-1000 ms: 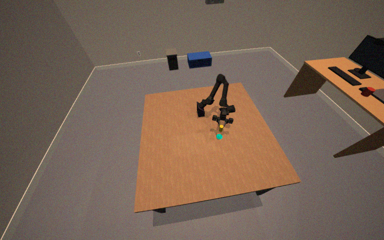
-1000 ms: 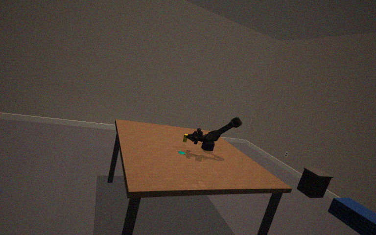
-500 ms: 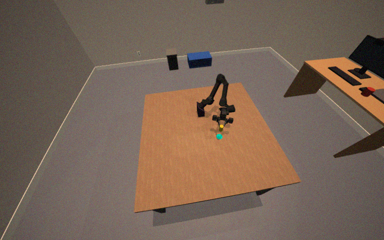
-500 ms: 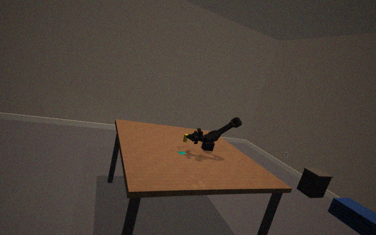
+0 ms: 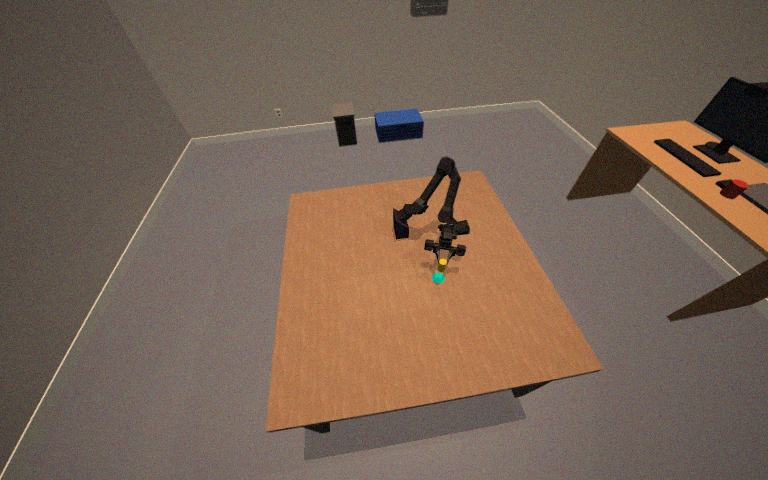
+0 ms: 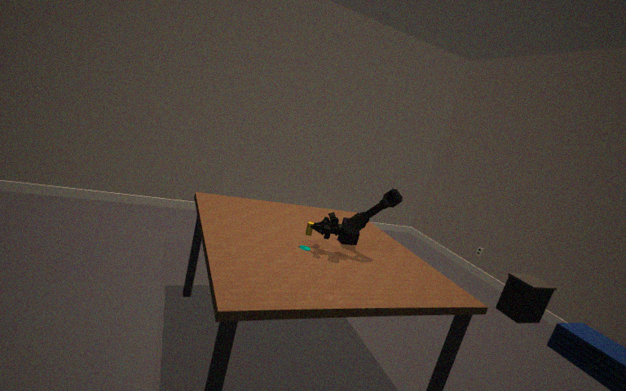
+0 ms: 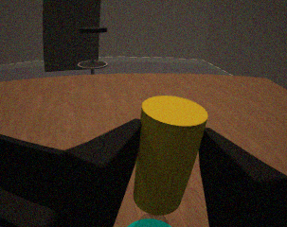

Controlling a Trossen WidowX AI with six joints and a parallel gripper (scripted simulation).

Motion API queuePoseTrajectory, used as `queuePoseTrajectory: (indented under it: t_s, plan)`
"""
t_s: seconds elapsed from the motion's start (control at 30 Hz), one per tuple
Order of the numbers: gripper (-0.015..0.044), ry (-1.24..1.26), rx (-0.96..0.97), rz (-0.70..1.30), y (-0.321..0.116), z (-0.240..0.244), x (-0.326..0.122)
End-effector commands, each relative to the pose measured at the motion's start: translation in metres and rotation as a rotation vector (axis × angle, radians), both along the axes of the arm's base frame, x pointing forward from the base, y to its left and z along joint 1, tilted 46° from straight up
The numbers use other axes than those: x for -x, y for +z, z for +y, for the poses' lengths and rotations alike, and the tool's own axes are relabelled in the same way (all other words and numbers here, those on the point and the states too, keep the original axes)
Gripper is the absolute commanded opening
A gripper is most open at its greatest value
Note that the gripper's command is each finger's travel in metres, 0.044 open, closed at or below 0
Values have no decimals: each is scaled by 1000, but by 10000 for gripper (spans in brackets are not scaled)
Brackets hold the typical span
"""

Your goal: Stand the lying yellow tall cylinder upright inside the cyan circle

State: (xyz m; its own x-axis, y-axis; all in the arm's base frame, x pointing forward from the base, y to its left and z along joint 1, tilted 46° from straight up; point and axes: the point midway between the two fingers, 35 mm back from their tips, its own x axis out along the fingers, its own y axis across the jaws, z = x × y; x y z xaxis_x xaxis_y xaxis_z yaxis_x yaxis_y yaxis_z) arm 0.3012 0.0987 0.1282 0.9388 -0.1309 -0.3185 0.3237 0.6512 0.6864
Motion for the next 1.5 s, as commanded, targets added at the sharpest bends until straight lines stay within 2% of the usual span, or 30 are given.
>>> queuePoseTrajectory:
  t_s: [0.0,0.87,1.27,1.47]
  plan:
    - [105,-7,2,3,-8,6,0]
    - [105,2,3,2,-56,53,6]
    - [105,3,3,3,-57,54,6]
    - [263,3,3,3,-57,54,6]
